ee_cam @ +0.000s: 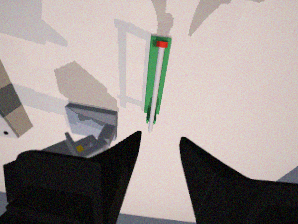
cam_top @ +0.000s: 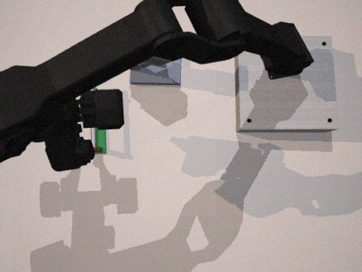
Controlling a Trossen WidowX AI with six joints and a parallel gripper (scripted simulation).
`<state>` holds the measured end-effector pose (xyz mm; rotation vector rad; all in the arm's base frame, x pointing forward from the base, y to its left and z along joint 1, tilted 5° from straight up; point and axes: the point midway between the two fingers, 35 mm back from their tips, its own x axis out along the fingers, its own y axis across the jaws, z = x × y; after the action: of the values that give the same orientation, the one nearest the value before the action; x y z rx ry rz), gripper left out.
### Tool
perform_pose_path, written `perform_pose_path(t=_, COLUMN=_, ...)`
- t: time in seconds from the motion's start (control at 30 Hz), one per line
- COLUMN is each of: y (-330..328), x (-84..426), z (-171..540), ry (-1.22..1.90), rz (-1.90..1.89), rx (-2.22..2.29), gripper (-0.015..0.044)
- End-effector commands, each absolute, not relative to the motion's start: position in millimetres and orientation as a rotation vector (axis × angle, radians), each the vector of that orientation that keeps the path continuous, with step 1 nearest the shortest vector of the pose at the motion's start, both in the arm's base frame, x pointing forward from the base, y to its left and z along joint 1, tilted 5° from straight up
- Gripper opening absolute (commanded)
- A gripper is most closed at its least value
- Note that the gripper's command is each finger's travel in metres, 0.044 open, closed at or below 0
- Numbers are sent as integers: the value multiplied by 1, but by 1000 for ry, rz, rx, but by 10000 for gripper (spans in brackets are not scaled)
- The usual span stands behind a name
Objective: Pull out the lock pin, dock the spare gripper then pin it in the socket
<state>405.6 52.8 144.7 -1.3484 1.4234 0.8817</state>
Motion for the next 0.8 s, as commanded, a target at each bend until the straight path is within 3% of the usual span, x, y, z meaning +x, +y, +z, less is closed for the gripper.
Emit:
perform_pose_path(t=0.0, y=51, x=407, z=125, ry=1434, rz=890, rx=-1355, gripper=180)
perform_pose_path(t=0.77, y=48, x=408, z=63, ry=1435, rz=890, rx=-1355, gripper=180)
